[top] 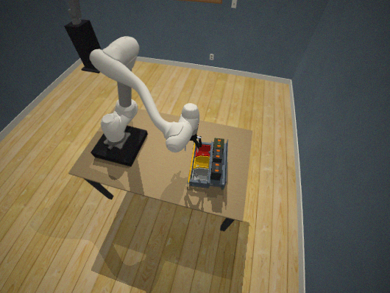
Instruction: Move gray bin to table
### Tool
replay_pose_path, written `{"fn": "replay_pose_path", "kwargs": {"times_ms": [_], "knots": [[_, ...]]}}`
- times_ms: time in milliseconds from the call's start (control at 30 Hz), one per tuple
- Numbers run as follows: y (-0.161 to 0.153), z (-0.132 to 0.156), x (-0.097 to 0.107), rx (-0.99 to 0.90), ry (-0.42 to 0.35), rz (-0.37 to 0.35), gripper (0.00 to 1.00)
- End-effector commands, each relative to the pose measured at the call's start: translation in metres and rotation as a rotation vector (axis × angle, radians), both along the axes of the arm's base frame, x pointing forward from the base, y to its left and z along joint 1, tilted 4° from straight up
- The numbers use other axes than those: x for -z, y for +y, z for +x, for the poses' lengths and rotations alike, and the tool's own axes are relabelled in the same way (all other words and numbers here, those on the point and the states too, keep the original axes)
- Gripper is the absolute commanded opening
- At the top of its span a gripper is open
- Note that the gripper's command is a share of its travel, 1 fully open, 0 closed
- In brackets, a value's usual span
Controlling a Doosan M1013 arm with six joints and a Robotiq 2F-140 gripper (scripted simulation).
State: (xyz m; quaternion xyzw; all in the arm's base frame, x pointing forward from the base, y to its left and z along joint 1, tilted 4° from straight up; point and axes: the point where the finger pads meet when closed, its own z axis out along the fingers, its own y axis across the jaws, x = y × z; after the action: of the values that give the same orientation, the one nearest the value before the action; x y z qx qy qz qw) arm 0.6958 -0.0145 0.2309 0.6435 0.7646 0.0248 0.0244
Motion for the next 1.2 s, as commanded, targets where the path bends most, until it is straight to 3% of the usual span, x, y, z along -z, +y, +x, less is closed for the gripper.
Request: {"fn": "replay_pose_path", "kwargs": {"times_ms": [0,700,867,1167], "knots": [[0.0,0.0,0.0,0.0,0.0,0.0,0.57],[0.0,0.0,-0.001,0.0,0.0,0.0,0.57],[0.0,0.004,0.053,0.0,0.0,0.0,0.57],[0.0,0.004,0.053,0.0,0.0,0.0,0.57]]}}
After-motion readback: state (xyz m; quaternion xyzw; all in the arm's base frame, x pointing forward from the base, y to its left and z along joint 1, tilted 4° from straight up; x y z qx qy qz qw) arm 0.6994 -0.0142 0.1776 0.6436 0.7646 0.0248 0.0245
